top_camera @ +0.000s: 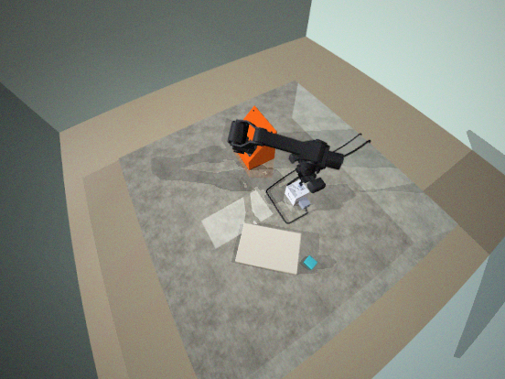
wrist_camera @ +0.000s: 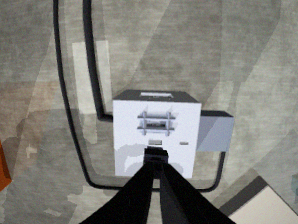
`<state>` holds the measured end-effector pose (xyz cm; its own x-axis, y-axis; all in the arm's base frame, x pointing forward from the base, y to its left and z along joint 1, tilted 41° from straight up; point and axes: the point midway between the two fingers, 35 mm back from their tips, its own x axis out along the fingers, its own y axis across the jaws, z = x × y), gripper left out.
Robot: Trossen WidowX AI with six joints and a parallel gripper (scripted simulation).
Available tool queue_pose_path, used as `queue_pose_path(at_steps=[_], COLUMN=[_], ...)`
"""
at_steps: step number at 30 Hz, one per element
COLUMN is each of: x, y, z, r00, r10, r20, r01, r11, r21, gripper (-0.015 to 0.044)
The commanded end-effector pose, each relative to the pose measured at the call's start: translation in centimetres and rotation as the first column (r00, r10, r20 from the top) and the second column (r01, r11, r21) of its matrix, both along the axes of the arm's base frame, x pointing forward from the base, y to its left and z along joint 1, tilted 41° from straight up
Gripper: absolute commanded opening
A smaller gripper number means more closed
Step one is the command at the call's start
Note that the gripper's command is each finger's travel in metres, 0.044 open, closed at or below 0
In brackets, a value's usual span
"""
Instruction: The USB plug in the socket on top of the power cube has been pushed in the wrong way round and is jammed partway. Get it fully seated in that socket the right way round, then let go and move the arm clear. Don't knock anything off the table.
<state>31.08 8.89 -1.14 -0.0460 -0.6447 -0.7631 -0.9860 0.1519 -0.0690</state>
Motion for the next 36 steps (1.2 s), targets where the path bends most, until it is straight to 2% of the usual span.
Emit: queue_pose_path(at_steps=[1, 36], x=[0.0, 0.03], y=[0.0, -0.05], z=[-0.02, -0.3], r00=[0.996, 0.997], r10=[0.07, 0.063], r20=[-0.058, -0.048], r01=[-0.069, -0.062], r11=[0.998, 0.998], r21=[0.007, 0.023], gripper=[0.0, 0.0])
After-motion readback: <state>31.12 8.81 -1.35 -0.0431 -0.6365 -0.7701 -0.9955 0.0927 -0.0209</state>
